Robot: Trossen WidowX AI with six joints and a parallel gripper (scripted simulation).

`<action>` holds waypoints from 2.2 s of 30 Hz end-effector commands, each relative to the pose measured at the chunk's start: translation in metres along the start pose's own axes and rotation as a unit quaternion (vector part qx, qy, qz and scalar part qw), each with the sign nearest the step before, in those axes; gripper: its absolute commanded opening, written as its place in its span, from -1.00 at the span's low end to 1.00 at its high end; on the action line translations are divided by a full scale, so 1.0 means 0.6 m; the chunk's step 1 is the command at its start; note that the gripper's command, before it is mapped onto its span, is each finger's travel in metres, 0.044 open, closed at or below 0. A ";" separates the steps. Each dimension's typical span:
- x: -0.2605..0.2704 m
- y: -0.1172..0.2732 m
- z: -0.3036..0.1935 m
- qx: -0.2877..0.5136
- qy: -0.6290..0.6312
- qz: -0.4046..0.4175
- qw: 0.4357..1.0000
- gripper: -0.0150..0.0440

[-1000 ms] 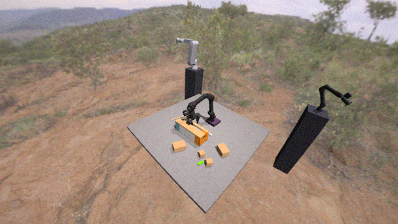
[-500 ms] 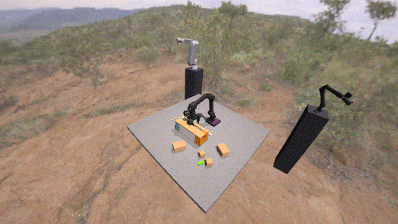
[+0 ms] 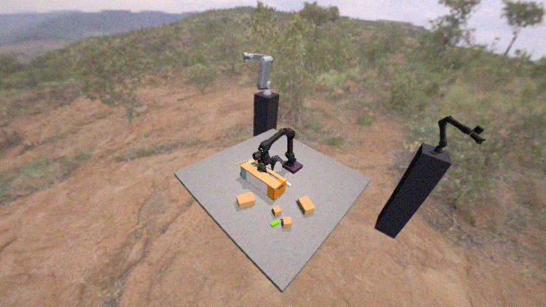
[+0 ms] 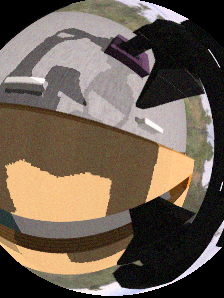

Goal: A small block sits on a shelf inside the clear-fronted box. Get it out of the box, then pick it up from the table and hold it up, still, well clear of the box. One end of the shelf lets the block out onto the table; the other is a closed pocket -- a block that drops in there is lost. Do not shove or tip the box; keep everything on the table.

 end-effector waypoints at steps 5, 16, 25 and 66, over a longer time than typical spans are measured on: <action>-0.003 0.003 0.010 0.002 -0.001 0.000 1.000 0.86; -0.001 -0.001 -0.003 0.002 -0.001 0.000 1.000 0.86; 0.002 -0.006 -0.017 0.003 -0.001 0.000 1.000 0.86; 0.012 -0.016 -0.043 0.003 -0.001 0.001 1.000 0.86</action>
Point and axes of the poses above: the point midway between the two fingers, 35 mm back from their tips, its own y axis back along the fingers, its own x axis across the jaws, z = x × y, the point moved 9 cm from there along y, back along the fingers, and after that the axes turned 12 degrees about y, right-handed, at the moved point
